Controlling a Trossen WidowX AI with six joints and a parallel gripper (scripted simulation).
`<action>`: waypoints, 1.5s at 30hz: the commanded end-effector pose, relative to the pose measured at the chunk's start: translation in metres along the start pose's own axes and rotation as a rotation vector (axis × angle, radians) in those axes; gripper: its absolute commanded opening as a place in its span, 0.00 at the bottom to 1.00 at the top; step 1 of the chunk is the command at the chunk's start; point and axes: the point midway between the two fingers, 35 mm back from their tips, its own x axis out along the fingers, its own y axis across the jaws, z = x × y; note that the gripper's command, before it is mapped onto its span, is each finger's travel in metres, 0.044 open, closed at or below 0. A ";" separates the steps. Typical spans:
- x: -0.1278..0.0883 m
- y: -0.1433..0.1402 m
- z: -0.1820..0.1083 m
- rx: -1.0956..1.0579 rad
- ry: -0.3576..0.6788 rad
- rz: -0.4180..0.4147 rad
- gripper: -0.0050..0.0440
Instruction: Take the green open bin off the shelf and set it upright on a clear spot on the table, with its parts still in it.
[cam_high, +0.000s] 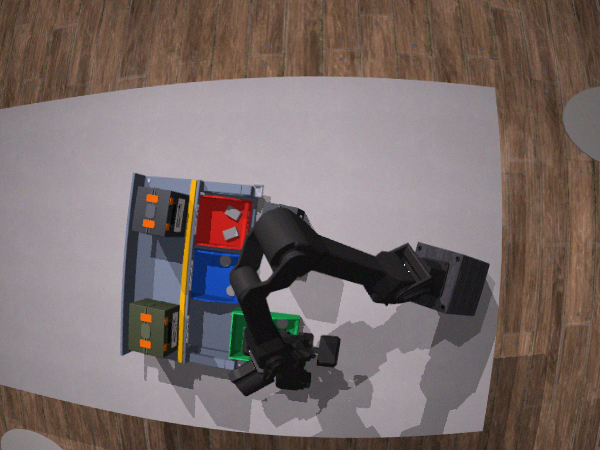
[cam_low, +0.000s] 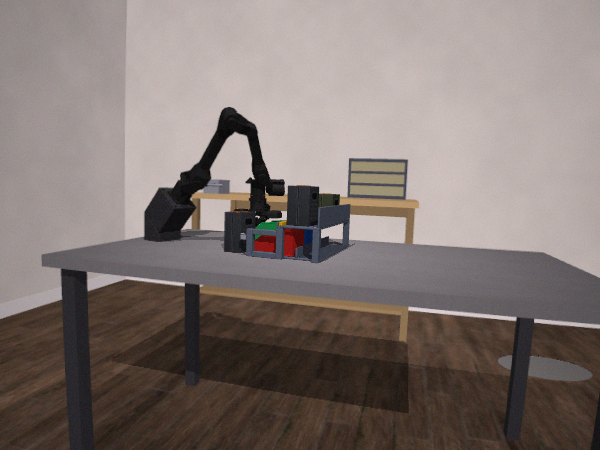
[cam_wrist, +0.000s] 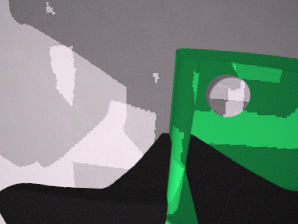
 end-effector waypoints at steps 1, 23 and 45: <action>-0.001 -0.002 0.000 0.003 -0.005 -0.003 0.10; -0.003 -0.004 0.001 0.008 -0.008 -0.009 0.41; -0.003 -0.004 0.001 0.008 -0.008 -0.009 0.41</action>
